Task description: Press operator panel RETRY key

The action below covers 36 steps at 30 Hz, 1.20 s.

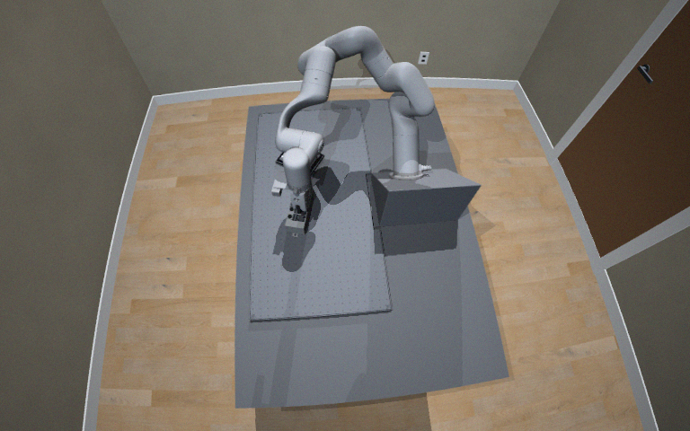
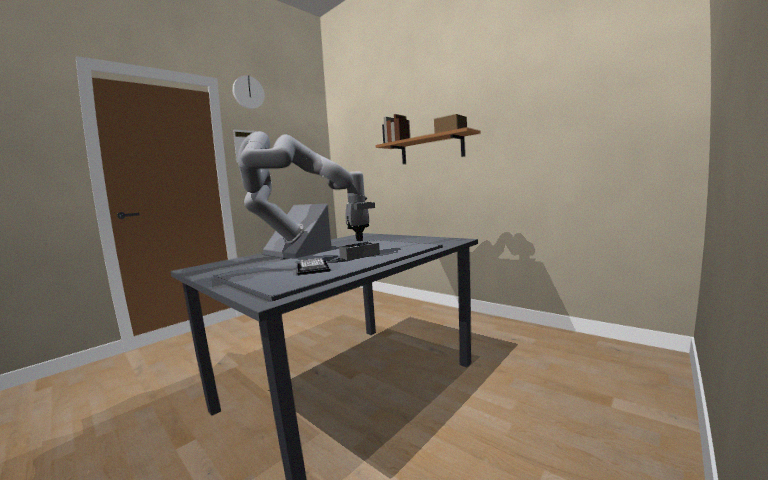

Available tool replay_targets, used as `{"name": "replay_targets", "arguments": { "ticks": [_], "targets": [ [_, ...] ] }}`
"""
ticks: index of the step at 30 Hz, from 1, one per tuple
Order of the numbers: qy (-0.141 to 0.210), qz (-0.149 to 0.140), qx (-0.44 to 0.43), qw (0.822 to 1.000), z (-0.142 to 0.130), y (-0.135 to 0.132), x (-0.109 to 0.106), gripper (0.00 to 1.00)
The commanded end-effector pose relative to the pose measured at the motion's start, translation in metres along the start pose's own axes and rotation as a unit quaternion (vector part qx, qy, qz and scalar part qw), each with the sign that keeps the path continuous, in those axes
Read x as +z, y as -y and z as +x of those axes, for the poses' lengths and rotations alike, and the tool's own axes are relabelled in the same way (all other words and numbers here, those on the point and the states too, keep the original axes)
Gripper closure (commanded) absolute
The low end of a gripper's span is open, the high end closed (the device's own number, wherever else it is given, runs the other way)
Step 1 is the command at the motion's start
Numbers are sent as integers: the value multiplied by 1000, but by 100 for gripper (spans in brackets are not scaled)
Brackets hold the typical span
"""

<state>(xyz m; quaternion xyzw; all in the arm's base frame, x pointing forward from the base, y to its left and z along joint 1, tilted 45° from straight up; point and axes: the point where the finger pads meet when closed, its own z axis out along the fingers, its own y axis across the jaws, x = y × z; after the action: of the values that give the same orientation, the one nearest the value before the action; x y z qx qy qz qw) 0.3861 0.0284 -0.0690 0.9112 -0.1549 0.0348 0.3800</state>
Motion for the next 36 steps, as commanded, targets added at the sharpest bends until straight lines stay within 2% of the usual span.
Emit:
{"name": "replay_targets", "arguments": {
  "ticks": [1, 20, 36],
  "targets": [
    [-1, 2, 0, 1000, 1, 1, 0, 100],
    [-1, 2, 0, 1000, 1, 1, 12, 100],
    [-1, 2, 0, 1000, 1, 1, 12, 100]
  ]
}}
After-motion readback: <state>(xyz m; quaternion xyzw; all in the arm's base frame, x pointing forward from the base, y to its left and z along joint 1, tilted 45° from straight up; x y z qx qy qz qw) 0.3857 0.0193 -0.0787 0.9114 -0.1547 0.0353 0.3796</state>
